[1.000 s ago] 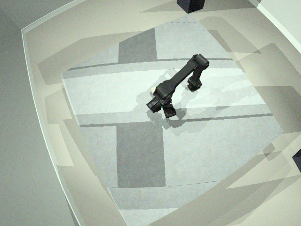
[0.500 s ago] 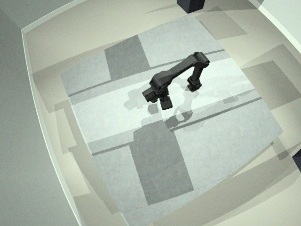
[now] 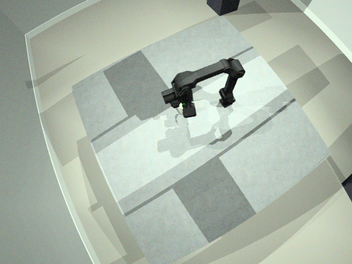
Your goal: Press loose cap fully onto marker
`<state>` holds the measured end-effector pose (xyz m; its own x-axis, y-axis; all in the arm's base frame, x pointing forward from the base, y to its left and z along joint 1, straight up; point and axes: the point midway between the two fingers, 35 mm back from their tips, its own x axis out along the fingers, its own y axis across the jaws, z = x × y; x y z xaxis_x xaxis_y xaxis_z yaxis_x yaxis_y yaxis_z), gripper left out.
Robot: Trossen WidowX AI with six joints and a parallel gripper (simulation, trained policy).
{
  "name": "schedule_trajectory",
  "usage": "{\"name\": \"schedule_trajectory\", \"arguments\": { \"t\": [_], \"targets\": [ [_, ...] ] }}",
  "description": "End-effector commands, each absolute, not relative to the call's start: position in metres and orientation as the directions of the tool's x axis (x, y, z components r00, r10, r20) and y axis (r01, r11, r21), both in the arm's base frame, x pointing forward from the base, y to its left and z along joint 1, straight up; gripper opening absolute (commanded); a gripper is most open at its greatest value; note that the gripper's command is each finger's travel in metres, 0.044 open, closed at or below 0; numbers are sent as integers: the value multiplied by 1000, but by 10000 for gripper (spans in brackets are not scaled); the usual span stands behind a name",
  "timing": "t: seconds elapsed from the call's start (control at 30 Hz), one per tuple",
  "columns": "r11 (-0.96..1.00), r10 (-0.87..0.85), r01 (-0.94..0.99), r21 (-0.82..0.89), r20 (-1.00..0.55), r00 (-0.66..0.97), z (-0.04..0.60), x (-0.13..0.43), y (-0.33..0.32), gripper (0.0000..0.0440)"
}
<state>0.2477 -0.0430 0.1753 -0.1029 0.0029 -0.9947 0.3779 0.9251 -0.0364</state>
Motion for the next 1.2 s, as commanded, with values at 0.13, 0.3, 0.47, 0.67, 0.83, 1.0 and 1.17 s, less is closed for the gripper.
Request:
{"name": "schedule_trajectory", "arguments": {
  "t": [0.13, 0.3, 0.47, 0.67, 0.83, 1.0, 1.17],
  "targets": [
    [904, 9, 427, -31, -996, -93, 180, 243, -66, 0],
    [889, 16, 456, -28, -996, -92, 179, 241, -77, 0],
    [882, 32, 472, -19, -994, -101, 173, 240, -80, 0],
    [876, 48, 482, -15, -992, -118, 162, 239, -82, 0],
    [875, 58, 484, -13, -990, -131, 152, 238, -82, 0],
    [880, 70, 476, -6, -987, -144, 139, 238, -82, 0],
    [886, 79, 464, -1, -985, -152, 125, 237, -83, 0]
  ]
}}
